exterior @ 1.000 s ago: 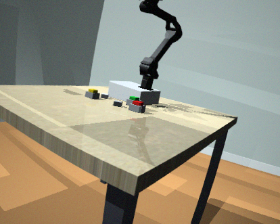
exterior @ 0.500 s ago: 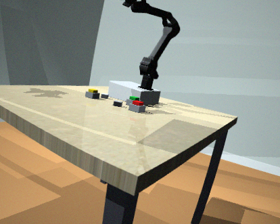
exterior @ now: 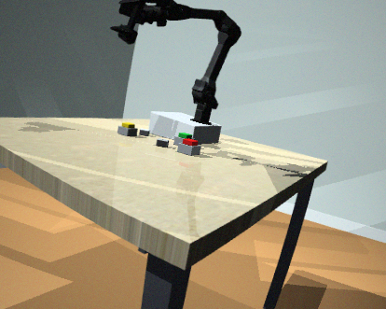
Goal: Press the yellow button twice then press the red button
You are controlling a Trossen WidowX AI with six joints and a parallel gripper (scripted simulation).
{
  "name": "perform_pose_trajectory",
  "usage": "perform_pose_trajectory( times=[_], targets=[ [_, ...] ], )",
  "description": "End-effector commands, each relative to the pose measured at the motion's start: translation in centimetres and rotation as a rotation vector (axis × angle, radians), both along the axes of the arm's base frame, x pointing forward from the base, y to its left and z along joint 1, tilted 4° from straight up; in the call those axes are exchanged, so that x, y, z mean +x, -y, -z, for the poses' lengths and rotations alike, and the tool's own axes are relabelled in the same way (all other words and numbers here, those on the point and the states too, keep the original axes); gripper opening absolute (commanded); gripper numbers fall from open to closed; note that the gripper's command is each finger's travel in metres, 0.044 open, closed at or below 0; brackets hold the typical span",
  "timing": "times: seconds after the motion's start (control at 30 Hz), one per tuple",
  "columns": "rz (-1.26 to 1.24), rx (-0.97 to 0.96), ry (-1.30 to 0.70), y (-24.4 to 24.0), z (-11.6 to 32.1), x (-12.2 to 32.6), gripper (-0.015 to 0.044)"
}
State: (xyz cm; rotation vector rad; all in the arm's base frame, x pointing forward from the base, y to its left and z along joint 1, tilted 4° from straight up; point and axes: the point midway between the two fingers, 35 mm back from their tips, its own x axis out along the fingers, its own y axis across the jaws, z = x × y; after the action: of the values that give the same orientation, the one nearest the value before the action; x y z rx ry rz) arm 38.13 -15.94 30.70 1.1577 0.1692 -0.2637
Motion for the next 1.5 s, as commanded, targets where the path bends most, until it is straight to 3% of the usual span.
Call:
perform_pose_trajectory(
  times=[0.0,0.23,0.47,0.83,1.03,1.3,1.47],
  targets=[
    [-0.056,-0.214,-0.357,2.0,7.7,-1.4,0.04],
    [-0.345,-0.438,-0.805,2.5,16.0,-6.3,0.04],
    [-0.891,-0.552,-1.14,1.0,21.3,-13.5,0.04],
    [-0.976,-0.556,-1.166,0.8,21.7,-14.5,0.04],
    [-0.976,-0.556,-1.165,0.4,27.6,-14.3,0.0242],
    [-0.976,-0.556,-1.165,0.4,27.9,-14.3,0.0032],
    [-0.976,-0.556,-1.165,0.4,27.9,-14.3,0.002]
  ],
)
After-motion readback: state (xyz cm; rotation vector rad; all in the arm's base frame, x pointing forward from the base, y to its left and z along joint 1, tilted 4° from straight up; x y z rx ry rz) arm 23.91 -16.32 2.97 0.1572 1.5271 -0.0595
